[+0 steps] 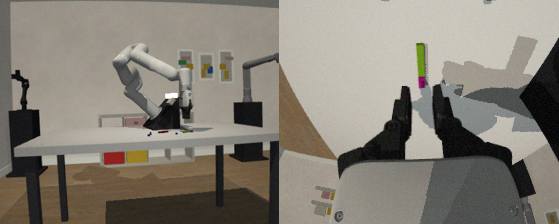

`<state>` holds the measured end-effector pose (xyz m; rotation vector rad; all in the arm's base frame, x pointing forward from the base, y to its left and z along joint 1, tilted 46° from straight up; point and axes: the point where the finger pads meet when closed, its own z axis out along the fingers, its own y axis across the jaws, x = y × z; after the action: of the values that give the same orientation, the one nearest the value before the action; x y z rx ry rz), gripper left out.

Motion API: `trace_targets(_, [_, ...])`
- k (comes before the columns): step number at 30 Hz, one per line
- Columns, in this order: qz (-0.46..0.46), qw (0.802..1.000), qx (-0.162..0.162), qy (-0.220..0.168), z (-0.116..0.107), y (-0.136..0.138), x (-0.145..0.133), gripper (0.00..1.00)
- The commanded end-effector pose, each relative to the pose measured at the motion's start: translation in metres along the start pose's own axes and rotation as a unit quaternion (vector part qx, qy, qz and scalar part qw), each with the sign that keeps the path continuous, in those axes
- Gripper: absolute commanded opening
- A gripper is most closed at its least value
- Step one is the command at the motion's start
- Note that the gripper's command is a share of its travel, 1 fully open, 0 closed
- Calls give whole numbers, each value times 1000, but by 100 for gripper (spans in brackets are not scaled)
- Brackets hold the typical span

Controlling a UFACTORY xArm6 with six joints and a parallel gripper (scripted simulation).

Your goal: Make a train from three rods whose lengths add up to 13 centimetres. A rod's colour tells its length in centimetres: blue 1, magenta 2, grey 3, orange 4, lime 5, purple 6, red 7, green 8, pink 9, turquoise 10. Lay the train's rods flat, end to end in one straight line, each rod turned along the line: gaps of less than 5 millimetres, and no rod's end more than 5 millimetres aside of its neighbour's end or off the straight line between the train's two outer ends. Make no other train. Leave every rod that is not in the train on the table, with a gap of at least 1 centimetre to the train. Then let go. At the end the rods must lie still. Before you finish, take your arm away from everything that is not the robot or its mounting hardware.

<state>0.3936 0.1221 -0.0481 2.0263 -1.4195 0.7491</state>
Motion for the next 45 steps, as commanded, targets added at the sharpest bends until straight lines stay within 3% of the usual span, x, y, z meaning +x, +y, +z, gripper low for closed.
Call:
trace_targets(1, [0,1000,1,0,-9,-1,0,24])
trace_targets(5, [0,1000,1,0,-9,-1,0,24])
trace_targets(6, [0,1000,1,0,-9,-1,0,100])
trace_targets(29, [-8,1000,1,0,-9,-1,4,100])
trace_targets(36, [-119,993,2,-5,-7,3,49,100])
trace_targets(38, [-119,993,2,-5,-7,3,49,100])
trace_targets(45, [-238,971,4,-6,-3,12,98,100])
